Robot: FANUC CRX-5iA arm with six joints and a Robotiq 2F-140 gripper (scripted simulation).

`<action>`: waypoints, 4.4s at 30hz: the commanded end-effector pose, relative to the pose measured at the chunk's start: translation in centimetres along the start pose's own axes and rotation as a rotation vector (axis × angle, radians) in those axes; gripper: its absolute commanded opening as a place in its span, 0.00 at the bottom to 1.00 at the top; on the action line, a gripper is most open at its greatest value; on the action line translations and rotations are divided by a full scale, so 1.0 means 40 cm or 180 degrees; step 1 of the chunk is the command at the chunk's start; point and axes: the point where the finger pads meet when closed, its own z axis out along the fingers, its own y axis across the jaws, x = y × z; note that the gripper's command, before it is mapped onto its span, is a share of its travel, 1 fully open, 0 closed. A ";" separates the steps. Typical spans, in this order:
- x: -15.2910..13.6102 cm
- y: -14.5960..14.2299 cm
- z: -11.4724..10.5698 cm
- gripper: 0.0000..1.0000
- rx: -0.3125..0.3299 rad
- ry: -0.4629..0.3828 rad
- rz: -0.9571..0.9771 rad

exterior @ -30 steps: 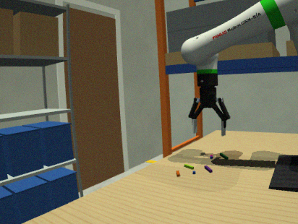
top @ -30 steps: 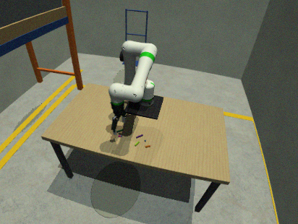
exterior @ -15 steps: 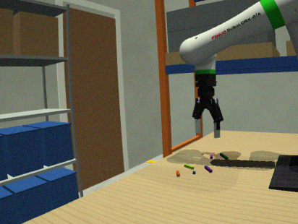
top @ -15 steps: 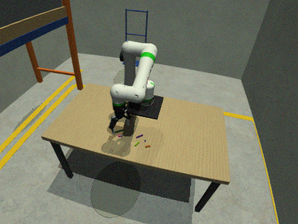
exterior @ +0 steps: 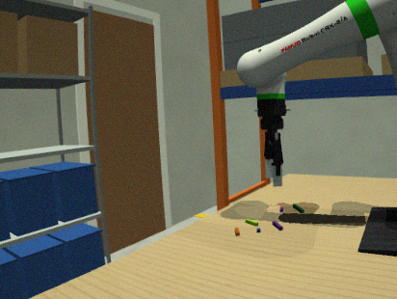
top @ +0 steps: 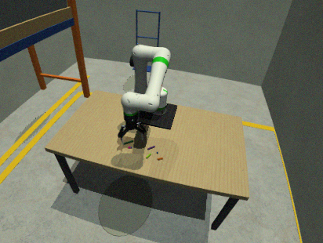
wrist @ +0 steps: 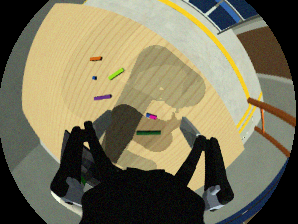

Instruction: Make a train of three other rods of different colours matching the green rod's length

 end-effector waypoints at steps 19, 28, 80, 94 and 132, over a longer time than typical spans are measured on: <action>0.040 -0.036 0.007 1.00 -0.0041 -0.0005 0.2180; 0.054 -0.050 0.010 1.00 -0.0042 0.0002 0.2983; 0.135 -0.137 0.028 1.00 -0.0027 0.0047 0.7739; 0.155 -0.162 0.032 1.00 -0.0015 0.0058 0.9010; 0.208 -0.233 0.044 1.00 0.0046 0.0080 1.2465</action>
